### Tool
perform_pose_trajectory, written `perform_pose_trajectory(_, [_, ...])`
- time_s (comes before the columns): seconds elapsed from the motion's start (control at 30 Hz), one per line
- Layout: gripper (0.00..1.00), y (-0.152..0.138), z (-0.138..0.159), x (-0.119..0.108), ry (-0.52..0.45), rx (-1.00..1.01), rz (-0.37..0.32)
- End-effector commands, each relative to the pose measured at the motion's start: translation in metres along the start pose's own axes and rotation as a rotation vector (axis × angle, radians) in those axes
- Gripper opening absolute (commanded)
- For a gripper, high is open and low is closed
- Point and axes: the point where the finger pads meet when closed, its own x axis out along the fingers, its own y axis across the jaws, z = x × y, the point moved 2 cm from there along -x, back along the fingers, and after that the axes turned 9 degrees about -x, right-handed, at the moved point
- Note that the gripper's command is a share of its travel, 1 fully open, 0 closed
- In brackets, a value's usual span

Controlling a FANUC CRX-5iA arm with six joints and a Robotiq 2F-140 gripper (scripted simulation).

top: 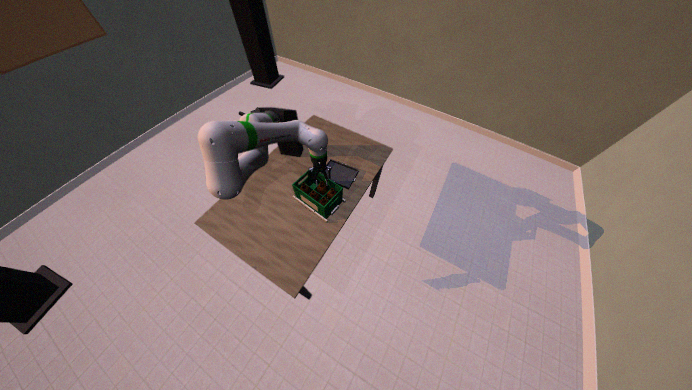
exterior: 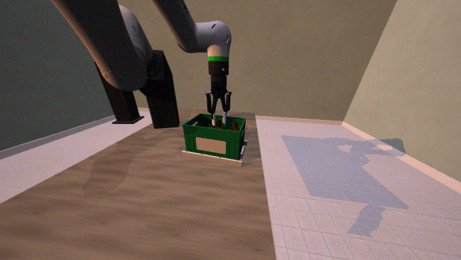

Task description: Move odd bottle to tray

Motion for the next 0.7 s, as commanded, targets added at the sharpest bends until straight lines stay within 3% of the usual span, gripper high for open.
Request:
perform_pose_trajectory(0.0, [0.44,-0.001,0.000,0.000,0.001,0.000,-0.001])
perform_pose_trajectory(0.37, [0.44,0.000,0.000,-0.005,0.001,0.000,-0.001])
perform_pose_trajectory(0.67, [0.44,0.000,0.000,-0.027,0.001,0.000,-0.001])
